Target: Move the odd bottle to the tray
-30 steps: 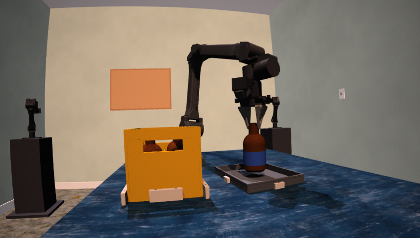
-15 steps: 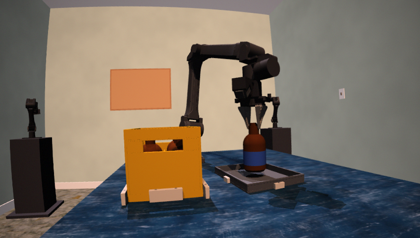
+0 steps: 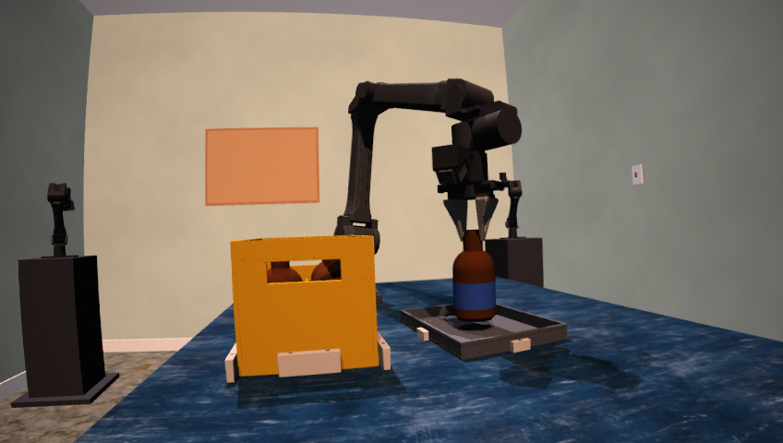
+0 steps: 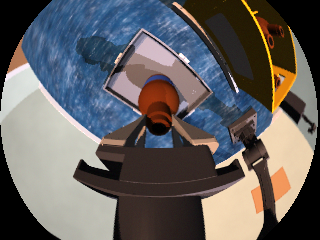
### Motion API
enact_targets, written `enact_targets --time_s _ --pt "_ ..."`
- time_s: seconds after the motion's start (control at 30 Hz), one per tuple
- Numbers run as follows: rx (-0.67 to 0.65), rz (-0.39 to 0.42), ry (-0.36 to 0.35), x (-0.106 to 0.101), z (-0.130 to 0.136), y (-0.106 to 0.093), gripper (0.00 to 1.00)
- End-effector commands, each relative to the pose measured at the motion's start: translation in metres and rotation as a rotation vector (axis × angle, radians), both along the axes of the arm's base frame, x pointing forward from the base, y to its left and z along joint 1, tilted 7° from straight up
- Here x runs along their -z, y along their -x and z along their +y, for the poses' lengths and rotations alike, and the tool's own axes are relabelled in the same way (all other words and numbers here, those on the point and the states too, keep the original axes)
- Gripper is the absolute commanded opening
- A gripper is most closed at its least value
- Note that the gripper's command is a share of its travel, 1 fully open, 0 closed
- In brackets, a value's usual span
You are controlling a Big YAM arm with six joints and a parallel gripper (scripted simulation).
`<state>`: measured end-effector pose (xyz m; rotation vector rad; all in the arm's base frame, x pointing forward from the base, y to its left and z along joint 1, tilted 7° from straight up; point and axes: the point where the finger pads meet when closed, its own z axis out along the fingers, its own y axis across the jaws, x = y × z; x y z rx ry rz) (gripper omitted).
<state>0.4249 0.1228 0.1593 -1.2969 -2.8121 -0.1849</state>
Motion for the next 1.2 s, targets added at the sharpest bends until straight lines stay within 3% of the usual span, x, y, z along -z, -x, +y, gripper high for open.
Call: enact_targets --time_s 0.0,0.47,0.5,0.67,0.97,1.03,1.07,1.17 --pt "0.004 -0.039 -0.009 -0.009 0.006 -0.012 0.0" --pt "0.003 -0.028 -0.006 0.0 0.006 -0.008 0.0" --pt "0.006 -0.042 -0.009 -0.009 0.006 -0.015 0.0" --pt "0.004 -0.024 -0.005 0.004 0.006 -0.008 0.0" --pt "0.003 -0.024 -0.005 0.008 0.006 -0.007 0.0" --pt "0.003 -0.024 -0.005 0.008 0.006 -0.007 0.0" --pt "0.005 -0.039 -0.008 -0.002 0.007 -0.015 0.0" --pt "0.004 -0.044 -0.01 0.0 0.008 -0.013 0.0"
